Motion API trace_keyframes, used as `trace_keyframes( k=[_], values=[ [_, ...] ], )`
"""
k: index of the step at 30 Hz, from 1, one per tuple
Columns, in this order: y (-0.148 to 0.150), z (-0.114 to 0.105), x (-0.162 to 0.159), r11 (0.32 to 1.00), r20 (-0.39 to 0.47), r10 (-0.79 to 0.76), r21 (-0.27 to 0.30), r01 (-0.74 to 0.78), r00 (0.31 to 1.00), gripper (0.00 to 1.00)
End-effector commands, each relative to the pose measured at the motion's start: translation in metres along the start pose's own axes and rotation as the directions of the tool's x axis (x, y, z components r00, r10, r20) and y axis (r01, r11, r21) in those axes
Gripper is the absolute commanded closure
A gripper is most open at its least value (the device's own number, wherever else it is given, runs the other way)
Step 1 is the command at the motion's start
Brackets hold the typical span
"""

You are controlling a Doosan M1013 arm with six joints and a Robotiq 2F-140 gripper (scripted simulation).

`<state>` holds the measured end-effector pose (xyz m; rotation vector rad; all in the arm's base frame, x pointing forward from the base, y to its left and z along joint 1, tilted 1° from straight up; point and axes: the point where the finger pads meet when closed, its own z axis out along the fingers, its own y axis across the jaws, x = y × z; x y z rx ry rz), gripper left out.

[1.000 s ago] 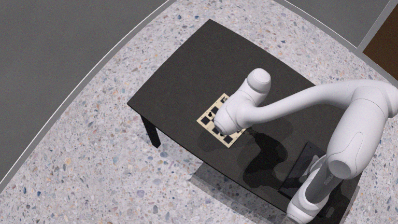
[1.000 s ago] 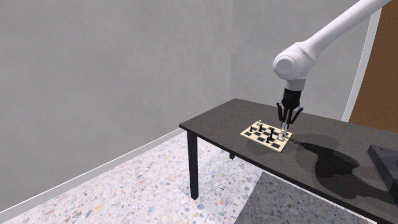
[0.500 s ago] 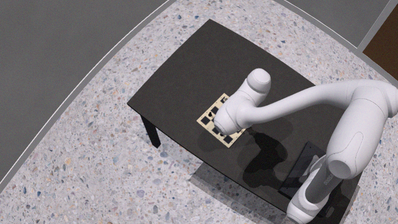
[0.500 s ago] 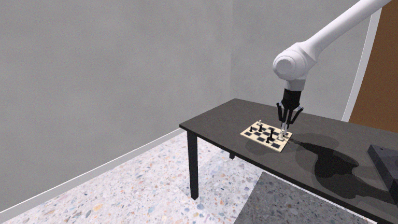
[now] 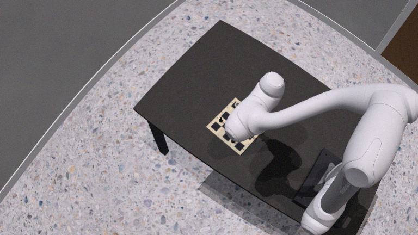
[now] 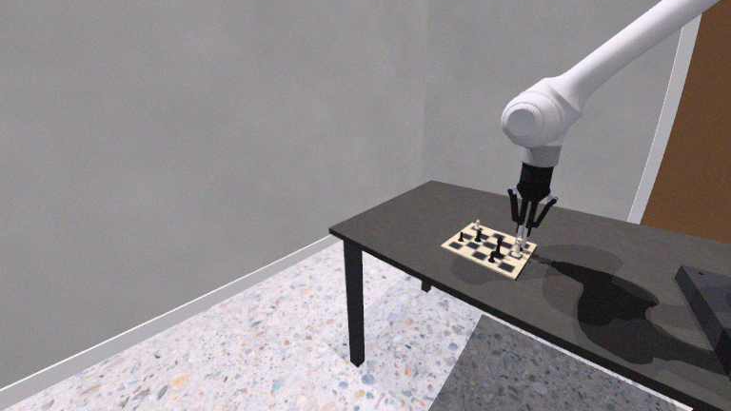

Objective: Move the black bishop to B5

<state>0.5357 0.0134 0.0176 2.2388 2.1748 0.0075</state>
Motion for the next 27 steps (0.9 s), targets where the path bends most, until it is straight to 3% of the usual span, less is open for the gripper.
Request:
trace_keyframes(
  k=[1,14,24,27],
  values=[
    [-0.0032,0.0027,0.0024,1.000,-0.002,0.005,0.004,-0.005,1.000,1.00],
    [-0.0032,0.0027,0.0024,1.000,-0.002,0.005,0.004,-0.005,1.000,1.00],
    [-0.0032,0.0027,0.0024,1.000,-0.002,0.005,0.004,-0.005,1.000,0.82],
    [-0.0032,0.0027,0.0024,1.000,-0.002,0.005,0.004,-0.005,1.000,0.82]
  ],
)
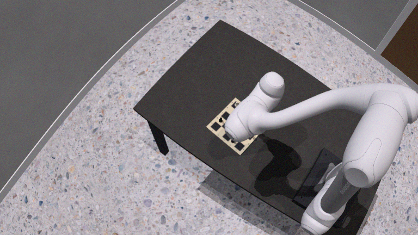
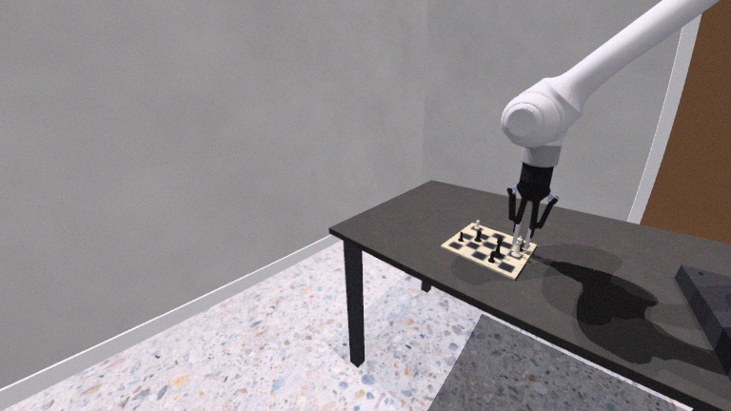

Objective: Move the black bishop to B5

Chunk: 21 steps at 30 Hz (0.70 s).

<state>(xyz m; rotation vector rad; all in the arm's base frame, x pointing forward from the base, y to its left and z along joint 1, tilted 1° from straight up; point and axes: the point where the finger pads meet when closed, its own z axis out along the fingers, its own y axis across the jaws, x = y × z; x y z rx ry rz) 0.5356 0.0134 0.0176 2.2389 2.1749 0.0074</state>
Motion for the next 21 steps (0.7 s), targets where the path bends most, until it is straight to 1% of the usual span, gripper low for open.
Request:
trace_keyframes(
  k=[1,2,13,18,21],
  values=[
    [-0.003,0.003,0.002,1.000,-0.002,0.005,0.004,-0.005,1.000,0.82],
    [-0.003,0.003,0.002,1.000,-0.002,0.005,0.004,-0.005,1.000,0.78],
    [-0.003,0.002,0.002,1.000,-0.002,0.005,0.004,-0.005,1.000,0.78],
    [-0.003,-0.002,0.002,1.000,-0.002,0.005,0.004,-0.005,1.000,0.78],
    [-0.003,-0.011,0.002,1.000,-0.002,0.005,0.004,-0.005,1.000,0.78]
  ],
)
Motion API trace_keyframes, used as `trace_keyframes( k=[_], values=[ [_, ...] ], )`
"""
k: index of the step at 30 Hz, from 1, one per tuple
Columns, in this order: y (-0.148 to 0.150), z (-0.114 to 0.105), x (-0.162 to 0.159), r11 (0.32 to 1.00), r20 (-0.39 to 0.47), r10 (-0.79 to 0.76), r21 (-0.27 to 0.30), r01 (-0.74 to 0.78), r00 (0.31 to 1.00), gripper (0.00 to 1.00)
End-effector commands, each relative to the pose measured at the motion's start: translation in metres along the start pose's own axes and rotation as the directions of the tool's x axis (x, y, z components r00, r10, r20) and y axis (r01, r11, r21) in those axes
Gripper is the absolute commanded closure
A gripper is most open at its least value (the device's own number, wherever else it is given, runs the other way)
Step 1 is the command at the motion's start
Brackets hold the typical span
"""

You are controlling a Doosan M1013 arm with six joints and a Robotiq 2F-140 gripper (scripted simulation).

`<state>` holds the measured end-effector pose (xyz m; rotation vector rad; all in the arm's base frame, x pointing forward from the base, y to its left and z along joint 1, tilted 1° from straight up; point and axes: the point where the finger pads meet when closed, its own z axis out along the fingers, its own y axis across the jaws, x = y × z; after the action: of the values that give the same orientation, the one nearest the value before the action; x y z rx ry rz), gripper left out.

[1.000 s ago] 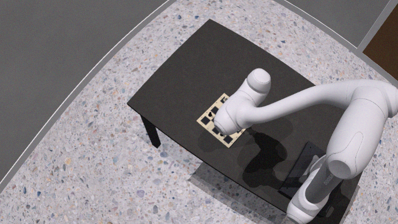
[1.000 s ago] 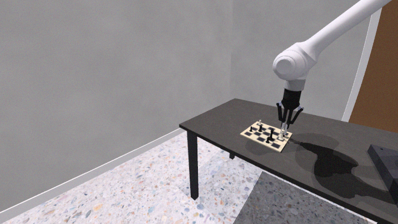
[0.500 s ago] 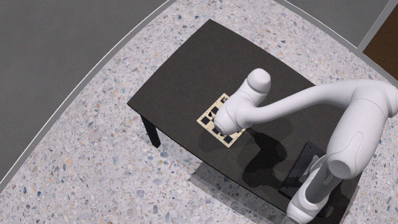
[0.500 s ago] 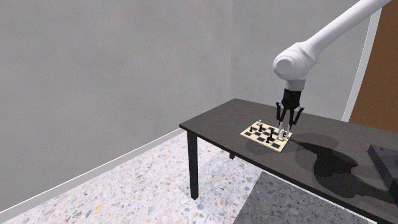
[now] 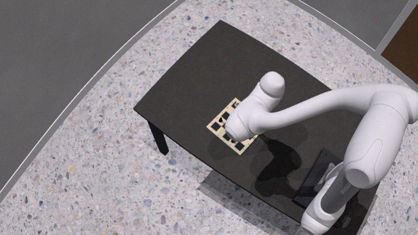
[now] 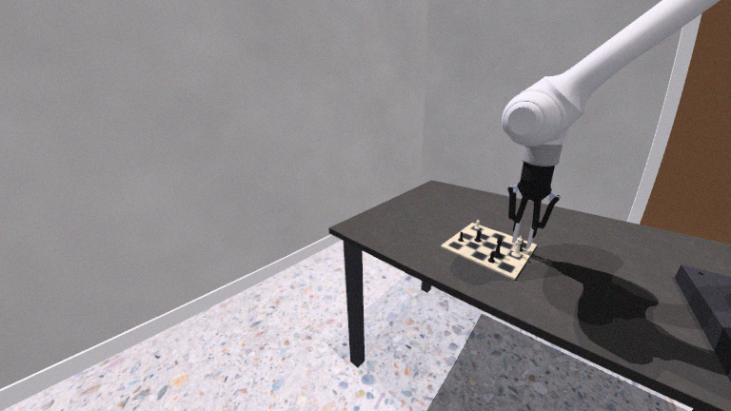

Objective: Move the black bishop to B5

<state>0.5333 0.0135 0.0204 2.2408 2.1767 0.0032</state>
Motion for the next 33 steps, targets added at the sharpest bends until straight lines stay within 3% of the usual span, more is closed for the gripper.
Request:
trace_keyframes(
  k=[1,12,23,24,33],
  values=[
    [-0.001,-0.012,0.002,1.000,-0.002,0.005,0.000,-0.005,1.000,0.78],
    [-0.001,-0.068,0.002,1.000,-0.002,0.005,0.000,-0.005,1.000,0.78],
    [-0.001,-0.084,0.002,1.000,-0.002,0.005,0.000,-0.005,1.000,0.78],
    [-0.001,-0.084,0.002,1.000,-0.002,0.005,0.000,-0.005,1.000,0.00],
    [-0.001,-0.084,0.002,1.000,-0.002,0.005,0.000,-0.005,1.000,0.00]
  ],
)
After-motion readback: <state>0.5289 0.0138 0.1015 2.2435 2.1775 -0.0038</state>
